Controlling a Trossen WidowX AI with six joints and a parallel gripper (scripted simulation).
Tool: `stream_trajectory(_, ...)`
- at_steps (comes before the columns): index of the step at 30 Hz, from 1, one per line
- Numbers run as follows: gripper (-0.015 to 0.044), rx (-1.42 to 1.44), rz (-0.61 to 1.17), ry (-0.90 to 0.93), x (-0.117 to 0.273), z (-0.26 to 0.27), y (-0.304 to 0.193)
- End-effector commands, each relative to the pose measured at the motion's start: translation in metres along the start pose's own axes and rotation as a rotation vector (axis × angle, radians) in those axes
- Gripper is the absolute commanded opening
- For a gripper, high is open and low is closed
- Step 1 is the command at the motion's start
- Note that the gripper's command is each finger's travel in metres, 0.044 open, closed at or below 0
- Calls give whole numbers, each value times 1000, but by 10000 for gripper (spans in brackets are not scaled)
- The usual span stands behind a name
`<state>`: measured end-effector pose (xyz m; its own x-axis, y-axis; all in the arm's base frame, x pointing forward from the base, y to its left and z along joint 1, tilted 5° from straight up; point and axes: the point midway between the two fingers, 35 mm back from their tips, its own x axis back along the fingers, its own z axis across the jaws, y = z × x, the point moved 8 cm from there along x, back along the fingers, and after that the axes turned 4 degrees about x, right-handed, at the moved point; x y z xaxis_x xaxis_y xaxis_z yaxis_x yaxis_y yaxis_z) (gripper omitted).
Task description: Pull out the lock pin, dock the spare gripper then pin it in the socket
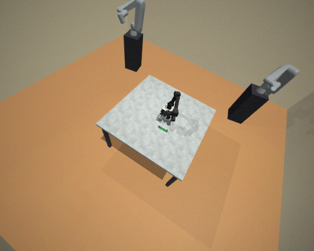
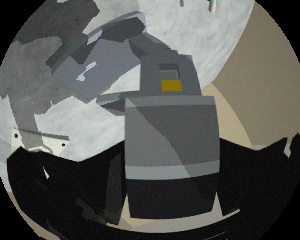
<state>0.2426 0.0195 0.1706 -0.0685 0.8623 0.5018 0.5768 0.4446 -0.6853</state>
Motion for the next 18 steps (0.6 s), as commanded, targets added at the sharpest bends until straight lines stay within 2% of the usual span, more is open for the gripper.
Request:
stream_trajectory(1, 0, 0, 0, 0, 0, 0, 0)
stream_trajectory(10, 0, 0, 0, 0, 0, 0, 0)
stream_trajectory(18, 210, 0, 0, 0, 0, 0, 0)
